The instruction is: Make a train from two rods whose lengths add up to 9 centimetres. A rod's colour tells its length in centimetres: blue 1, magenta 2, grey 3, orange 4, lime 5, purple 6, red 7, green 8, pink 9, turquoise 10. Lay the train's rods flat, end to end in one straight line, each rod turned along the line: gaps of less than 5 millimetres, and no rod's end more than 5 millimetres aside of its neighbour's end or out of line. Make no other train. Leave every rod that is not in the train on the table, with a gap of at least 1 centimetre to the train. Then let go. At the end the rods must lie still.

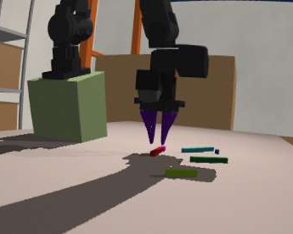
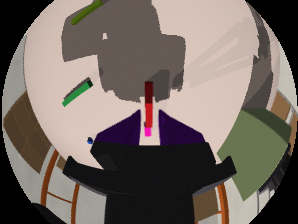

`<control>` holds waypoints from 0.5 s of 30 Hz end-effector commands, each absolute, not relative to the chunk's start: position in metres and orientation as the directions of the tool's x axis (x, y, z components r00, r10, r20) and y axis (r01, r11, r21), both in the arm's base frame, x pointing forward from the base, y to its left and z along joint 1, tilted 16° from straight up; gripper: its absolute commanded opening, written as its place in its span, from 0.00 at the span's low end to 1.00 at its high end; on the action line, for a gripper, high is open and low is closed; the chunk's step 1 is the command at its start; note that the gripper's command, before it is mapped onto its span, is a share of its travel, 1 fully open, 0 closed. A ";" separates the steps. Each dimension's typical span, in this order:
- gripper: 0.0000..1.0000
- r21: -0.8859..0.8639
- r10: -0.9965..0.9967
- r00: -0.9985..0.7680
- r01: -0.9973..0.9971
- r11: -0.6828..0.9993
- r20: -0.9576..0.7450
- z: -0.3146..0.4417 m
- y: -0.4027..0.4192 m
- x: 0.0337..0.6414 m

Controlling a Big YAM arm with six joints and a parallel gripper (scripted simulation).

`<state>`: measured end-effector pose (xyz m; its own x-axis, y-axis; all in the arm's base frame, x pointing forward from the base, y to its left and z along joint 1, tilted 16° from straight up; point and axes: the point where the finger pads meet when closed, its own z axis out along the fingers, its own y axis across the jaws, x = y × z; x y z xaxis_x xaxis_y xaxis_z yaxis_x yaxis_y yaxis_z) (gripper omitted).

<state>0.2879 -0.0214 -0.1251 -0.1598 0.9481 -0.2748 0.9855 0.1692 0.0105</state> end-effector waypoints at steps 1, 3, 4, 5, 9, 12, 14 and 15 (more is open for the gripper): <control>0.23 0.024 0.948 -0.159 0.985 0.172 -0.276 -0.126 -0.025 0.292; 0.23 0.019 0.948 -0.160 0.985 0.172 -0.276 -0.129 -0.025 0.291; 0.23 0.019 0.948 -0.160 0.985 0.172 -0.276 -0.129 -0.026 0.291; 0.23 0.031 0.948 -0.157 0.985 0.172 -0.277 -0.126 -0.025 0.294; 0.23 0.041 0.948 -0.156 0.984 0.174 -0.278 -0.124 -0.025 0.297; 0.23 0.039 0.948 -0.157 0.984 0.174 -0.278 -0.124 -0.025 0.297; 0.23 0.039 0.948 -0.157 0.984 0.174 -0.278 -0.124 -0.025 0.297; 0.23 0.039 0.948 -0.157 0.984 0.174 -0.278 -0.124 -0.025 0.297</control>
